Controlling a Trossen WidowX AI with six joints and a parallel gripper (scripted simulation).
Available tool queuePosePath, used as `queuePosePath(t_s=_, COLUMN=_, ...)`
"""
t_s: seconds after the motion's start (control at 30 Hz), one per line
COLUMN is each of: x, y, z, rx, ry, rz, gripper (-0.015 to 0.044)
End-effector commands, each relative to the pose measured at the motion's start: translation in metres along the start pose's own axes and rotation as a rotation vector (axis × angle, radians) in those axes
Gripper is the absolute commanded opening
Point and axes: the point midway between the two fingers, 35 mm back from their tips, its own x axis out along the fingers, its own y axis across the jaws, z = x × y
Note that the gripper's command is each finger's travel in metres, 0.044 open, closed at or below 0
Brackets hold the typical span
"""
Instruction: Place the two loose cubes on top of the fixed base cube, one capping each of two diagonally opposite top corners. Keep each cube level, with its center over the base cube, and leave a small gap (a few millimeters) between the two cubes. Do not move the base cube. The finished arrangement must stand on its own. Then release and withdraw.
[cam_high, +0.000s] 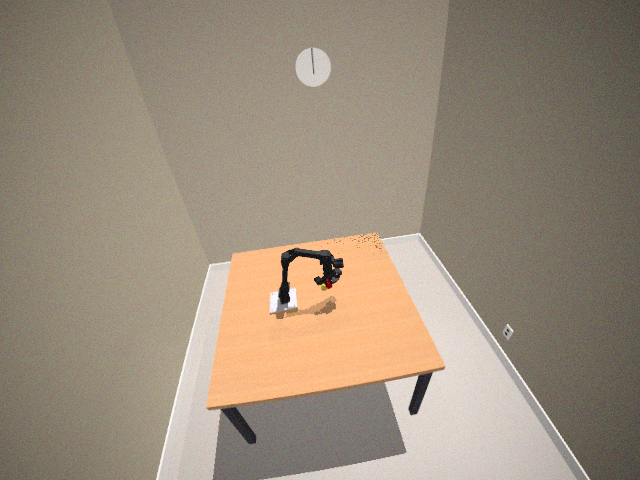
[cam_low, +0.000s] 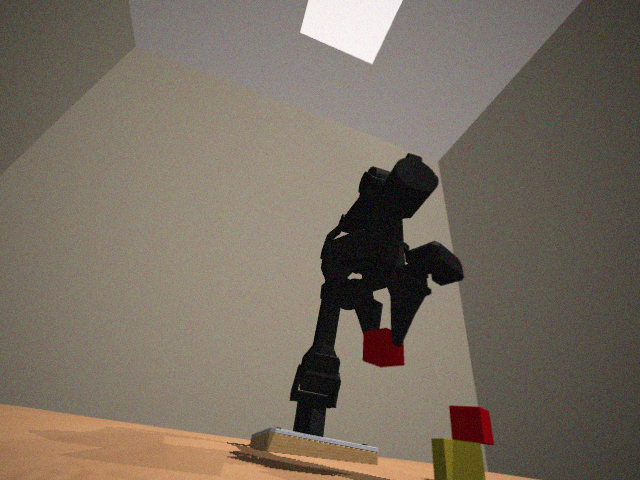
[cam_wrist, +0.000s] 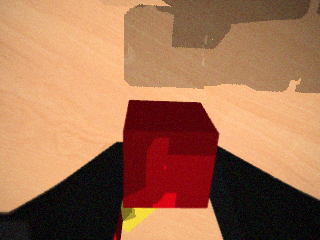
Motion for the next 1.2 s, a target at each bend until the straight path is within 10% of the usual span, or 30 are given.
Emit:
queuePosePath(t_s=0.0, x=-0.006, y=0.0, z=-0.001, rx=-0.032, ry=-0.007, rz=0.006, gripper=0.0105)
queuePosePath(t_s=1.17, x=0.0, y=0.0, z=-0.094, rx=-1.512, ry=-0.004, rz=0.006, gripper=0.0105)
